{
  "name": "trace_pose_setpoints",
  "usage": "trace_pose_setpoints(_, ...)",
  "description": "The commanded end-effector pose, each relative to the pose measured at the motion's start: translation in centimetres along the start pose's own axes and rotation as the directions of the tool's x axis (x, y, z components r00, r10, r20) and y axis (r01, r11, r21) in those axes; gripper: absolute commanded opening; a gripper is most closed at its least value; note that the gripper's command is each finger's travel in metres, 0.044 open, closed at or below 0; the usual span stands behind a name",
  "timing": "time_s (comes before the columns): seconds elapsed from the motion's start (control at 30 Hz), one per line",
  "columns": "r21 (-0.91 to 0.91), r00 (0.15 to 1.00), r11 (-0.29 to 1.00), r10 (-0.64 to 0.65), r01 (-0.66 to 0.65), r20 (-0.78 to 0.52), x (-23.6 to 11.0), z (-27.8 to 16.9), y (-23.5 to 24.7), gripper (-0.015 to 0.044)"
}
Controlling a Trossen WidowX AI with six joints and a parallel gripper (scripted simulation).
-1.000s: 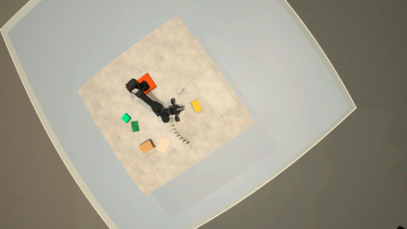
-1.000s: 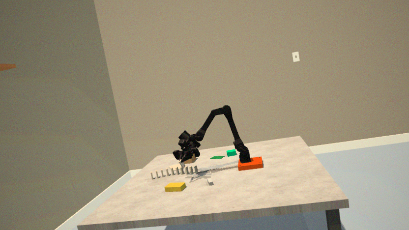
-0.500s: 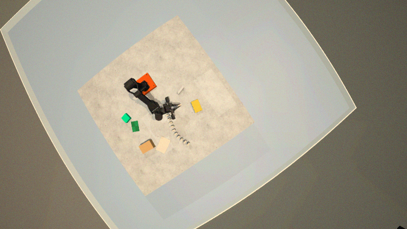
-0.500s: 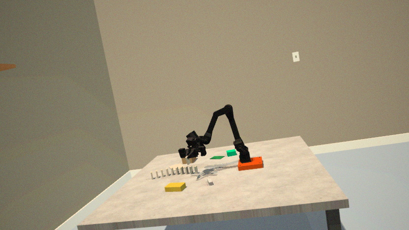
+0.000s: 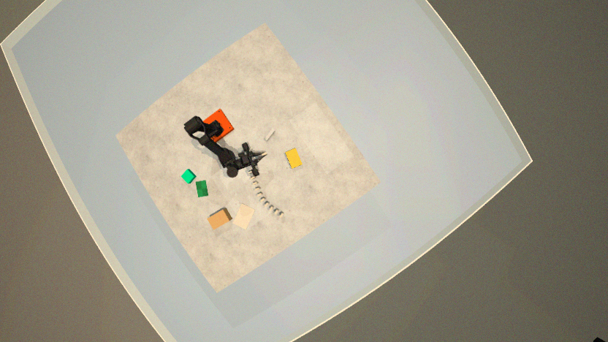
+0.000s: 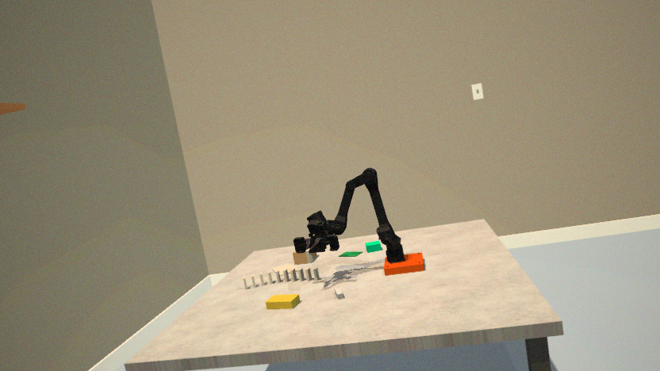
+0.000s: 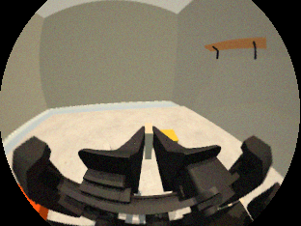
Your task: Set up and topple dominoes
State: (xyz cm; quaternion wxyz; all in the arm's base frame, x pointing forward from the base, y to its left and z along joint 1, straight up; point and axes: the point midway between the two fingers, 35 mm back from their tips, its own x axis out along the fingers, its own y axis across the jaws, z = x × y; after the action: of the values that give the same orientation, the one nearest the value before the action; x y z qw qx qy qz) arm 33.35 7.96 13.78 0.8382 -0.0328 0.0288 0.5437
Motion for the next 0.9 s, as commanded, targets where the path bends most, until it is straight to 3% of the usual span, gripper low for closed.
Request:
trace_pose_setpoints(0.0,0.009,1.0,1.0,0.005,-0.005,0.002,-0.1,-0.1,0.3,0.003)
trace_pose_setpoints(0.3,0.008,1.0,1.0,0.004,-0.004,0.002,0.0,-0.3,0.2,0.003)
trace_pose_setpoints(0.87,0.006,1.0,1.0,0.003,-0.003,0.001,1.0,-5.3,-0.4,0.003)
